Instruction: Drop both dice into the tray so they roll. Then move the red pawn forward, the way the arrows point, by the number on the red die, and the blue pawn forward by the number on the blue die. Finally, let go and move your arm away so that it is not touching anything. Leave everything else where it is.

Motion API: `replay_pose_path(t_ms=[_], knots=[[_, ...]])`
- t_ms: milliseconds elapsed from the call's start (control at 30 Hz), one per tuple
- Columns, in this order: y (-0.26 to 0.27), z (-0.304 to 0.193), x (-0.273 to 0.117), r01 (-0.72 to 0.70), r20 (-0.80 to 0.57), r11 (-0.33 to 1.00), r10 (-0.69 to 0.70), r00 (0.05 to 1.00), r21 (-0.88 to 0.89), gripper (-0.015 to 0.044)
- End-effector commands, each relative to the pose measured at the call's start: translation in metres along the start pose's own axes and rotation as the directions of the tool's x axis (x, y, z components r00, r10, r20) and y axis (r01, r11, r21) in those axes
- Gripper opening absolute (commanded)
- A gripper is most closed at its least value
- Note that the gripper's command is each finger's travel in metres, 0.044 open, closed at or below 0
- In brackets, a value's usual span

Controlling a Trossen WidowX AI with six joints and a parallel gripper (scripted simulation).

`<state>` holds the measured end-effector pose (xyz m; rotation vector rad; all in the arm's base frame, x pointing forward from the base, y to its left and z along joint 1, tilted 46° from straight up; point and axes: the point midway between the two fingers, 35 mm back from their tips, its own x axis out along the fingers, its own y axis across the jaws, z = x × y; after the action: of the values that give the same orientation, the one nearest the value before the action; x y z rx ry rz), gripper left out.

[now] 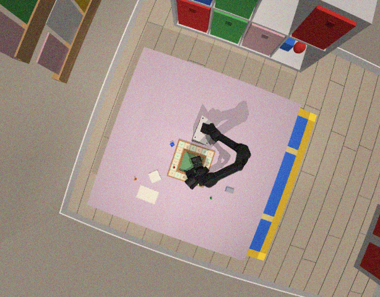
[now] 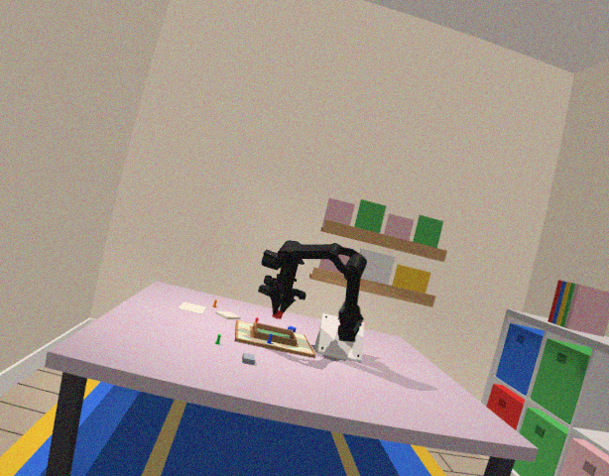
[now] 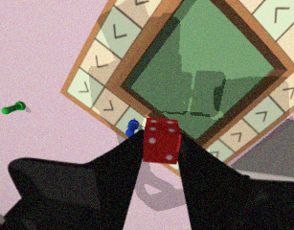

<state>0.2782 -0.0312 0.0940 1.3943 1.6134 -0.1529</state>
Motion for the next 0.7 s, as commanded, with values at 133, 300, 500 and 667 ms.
replay_pose_path(t_ms=[133,300,500,667], knots=[[-0.018,0.017,0.007,0.007,-0.006,0.967,-0.005,1.0,0.254,0.0],[-0.03,0.028,0.011,0.007,-0.009,0.909,-0.003,1.0,0.416,0.0],[-0.044,0.039,0.016,0.008,-0.013,0.808,0.0,1.0,0.59,0.0],[-0.045,0.041,0.017,0.011,-0.011,0.794,-0.005,1.0,0.608,0.0]])
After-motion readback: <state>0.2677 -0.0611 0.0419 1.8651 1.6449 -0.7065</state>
